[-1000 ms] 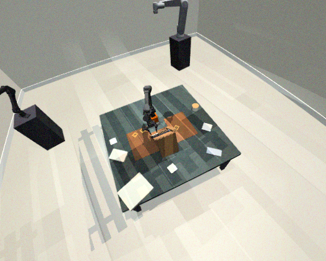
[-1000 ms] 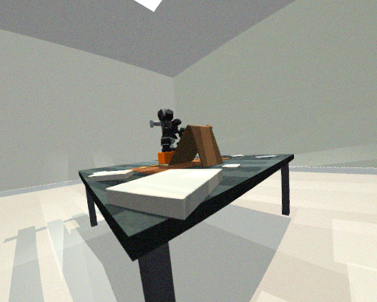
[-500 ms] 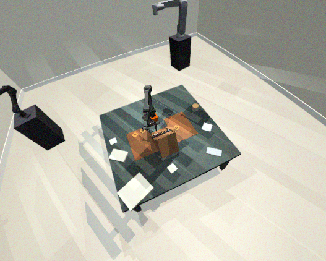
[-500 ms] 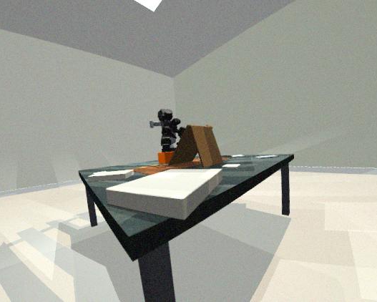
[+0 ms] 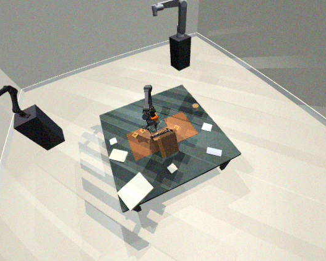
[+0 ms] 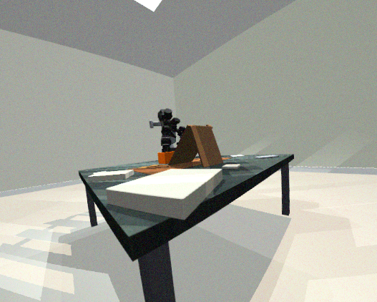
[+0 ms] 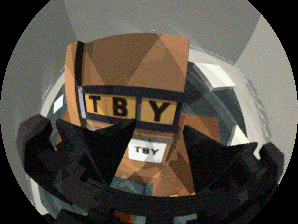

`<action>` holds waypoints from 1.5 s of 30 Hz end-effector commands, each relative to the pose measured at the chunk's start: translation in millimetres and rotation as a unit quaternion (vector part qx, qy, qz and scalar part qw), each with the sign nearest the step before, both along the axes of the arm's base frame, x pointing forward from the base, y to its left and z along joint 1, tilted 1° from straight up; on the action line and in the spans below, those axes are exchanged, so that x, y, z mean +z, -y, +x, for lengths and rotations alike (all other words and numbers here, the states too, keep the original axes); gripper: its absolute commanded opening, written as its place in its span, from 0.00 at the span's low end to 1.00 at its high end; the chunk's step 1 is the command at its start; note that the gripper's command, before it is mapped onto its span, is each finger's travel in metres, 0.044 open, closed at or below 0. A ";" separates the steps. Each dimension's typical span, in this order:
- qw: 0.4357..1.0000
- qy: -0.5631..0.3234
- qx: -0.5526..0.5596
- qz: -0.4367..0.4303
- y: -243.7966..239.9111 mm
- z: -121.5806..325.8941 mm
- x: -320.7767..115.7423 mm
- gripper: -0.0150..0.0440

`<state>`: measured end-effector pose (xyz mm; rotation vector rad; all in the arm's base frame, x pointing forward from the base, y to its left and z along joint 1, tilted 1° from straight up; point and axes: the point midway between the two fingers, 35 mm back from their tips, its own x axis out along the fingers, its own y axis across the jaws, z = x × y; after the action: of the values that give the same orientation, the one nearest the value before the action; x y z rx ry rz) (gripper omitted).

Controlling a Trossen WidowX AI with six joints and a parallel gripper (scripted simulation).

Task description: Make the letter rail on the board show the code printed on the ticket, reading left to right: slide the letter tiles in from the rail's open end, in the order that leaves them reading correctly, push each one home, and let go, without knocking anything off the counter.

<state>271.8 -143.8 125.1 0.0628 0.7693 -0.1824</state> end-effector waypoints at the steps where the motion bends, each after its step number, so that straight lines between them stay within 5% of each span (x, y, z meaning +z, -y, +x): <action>1: 1.000 0.002 0.003 -0.001 -1.1 -0.6 3.1 0.75; 6: 1.000 0.002 0.003 -0.001 -1.8 -0.9 5.2 0.75; 17: 1.000 0.000 0.000 0.000 -0.9 -0.9 2.5 0.26; 27: 1.000 -0.012 -0.001 0.003 1.1 0.7 3.0 0.25; 45: 0.942 -0.330 -0.002 0.060 38.0 22.5 9.9 0.25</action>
<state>294.7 -179.3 135.0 0.1264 1.3745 -0.1698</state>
